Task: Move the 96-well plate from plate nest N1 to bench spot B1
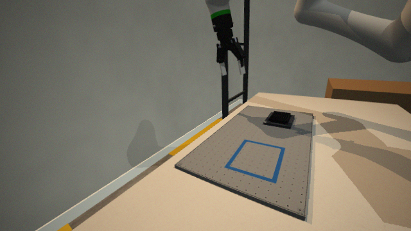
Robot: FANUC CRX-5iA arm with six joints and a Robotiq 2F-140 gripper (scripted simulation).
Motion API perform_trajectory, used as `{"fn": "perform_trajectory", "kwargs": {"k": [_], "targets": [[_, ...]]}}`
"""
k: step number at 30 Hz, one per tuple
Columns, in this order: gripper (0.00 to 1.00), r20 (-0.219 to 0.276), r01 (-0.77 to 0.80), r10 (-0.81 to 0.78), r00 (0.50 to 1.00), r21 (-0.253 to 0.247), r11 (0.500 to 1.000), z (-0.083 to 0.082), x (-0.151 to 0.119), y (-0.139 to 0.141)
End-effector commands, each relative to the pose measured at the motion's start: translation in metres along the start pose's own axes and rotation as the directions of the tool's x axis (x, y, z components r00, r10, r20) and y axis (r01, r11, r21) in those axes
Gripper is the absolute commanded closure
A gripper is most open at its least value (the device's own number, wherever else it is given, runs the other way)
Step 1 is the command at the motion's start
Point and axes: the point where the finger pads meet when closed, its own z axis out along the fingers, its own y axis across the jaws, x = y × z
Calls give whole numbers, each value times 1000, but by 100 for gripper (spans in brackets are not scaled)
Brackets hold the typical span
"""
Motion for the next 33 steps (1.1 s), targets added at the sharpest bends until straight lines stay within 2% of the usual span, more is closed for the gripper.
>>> {"fn": "perform_trajectory", "kwargs": {"k": [1, 17, 24, 32, 33], "targets": [[0, 0, 0, 0, 1000, 0, 1000, 0, 0, 0], [0, 0, 0, 0, 1000, 0, 1000, 0, 0, 0], [0, -5, -230, 230, 973, -22, 973, 22, -17, 0], [0, -22, -470, 470, 883, -41, 882, 40, -31, -3], [0, -22, -470, 470, 883, -41, 882, 40, -31, -3]]}}
